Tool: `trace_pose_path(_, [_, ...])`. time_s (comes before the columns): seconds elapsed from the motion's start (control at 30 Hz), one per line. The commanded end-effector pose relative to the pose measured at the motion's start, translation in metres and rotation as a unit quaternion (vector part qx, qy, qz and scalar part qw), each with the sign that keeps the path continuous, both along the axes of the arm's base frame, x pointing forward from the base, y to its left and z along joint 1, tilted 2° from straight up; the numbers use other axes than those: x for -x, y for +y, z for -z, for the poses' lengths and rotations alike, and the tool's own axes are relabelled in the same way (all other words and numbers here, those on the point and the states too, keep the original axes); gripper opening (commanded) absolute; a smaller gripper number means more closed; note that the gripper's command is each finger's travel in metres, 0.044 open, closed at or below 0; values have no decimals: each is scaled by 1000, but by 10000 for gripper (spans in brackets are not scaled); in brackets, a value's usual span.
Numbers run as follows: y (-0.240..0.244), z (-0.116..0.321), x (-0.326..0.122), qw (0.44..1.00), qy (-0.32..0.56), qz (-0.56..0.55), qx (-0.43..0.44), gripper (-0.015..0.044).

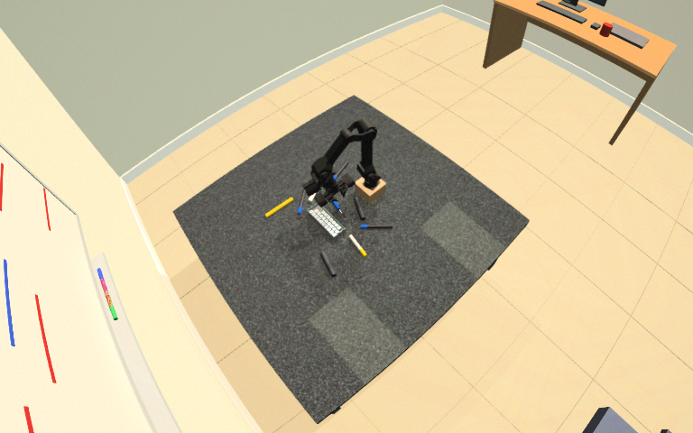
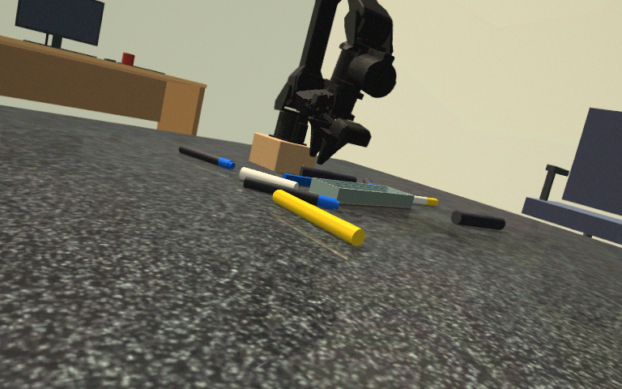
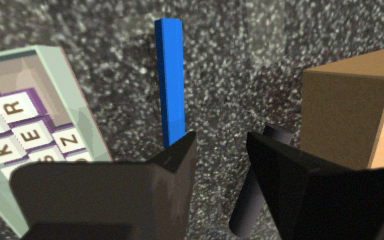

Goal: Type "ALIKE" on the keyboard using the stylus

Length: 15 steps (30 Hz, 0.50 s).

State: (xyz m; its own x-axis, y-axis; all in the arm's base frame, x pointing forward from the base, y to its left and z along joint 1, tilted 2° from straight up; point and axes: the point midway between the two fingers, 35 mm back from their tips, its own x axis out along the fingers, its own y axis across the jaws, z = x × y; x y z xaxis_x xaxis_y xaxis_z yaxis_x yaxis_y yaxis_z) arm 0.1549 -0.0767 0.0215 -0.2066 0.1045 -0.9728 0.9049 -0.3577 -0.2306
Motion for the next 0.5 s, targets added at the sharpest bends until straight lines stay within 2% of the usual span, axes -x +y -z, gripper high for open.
trace_pose_path(0.0, [-9, -3, -1, 991, -73, 14, -115, 150])
trace_pose_path(0.2, [-29, -14, -4, 958, -208, 32, -193, 150])
trace_pose_path(0.47, [-30, -15, -4, 957, -212, 33, -194, 150])
